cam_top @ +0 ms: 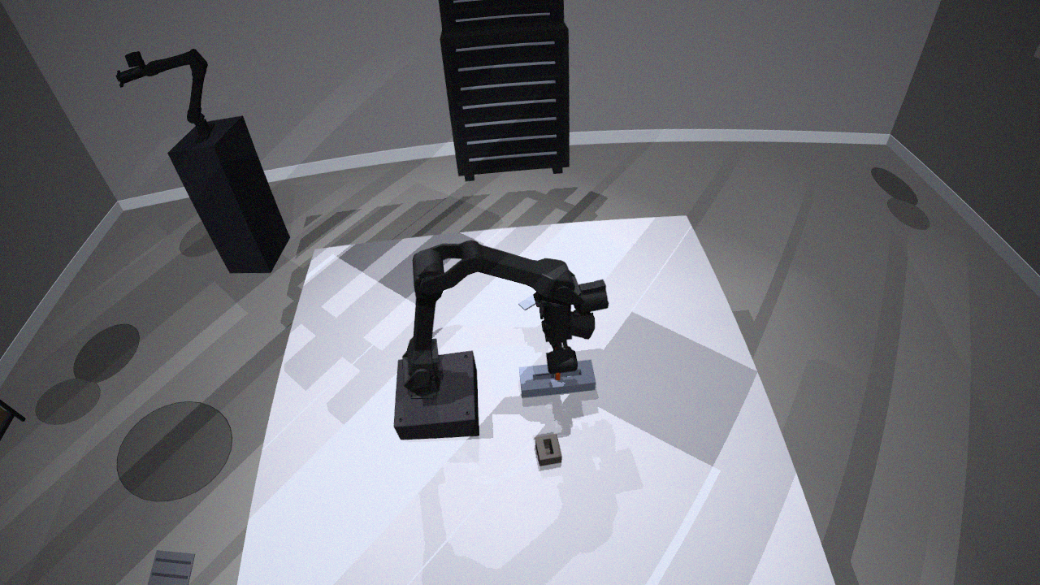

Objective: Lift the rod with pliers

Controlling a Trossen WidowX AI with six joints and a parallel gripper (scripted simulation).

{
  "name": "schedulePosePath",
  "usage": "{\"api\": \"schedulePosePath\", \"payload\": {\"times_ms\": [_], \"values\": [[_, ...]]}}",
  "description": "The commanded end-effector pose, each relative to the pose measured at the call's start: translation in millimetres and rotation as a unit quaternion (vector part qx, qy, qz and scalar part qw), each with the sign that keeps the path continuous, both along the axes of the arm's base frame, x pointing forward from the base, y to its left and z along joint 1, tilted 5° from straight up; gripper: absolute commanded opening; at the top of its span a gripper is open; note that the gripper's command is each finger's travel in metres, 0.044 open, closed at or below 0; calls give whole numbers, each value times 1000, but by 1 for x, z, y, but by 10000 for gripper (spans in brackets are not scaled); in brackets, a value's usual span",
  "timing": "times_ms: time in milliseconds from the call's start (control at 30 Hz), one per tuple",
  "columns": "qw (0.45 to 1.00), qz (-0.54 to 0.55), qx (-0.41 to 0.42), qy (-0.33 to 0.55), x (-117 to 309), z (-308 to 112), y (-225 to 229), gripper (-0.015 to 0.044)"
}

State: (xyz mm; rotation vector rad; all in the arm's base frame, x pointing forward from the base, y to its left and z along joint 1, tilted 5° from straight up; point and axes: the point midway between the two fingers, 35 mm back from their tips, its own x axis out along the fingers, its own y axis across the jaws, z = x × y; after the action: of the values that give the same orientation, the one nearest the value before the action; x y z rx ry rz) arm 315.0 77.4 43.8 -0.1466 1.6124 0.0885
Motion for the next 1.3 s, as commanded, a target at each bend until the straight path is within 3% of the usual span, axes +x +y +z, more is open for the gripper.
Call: {"api": "schedulePosePath", "payload": {"times_ms": [0, 1167, 1267], "values": [[1000, -2, 2, 0, 0, -1, 1, 250], [1000, -2, 2, 0, 0, -1, 4, 221], [1000, -2, 2, 0, 0, -1, 4, 143]]}}
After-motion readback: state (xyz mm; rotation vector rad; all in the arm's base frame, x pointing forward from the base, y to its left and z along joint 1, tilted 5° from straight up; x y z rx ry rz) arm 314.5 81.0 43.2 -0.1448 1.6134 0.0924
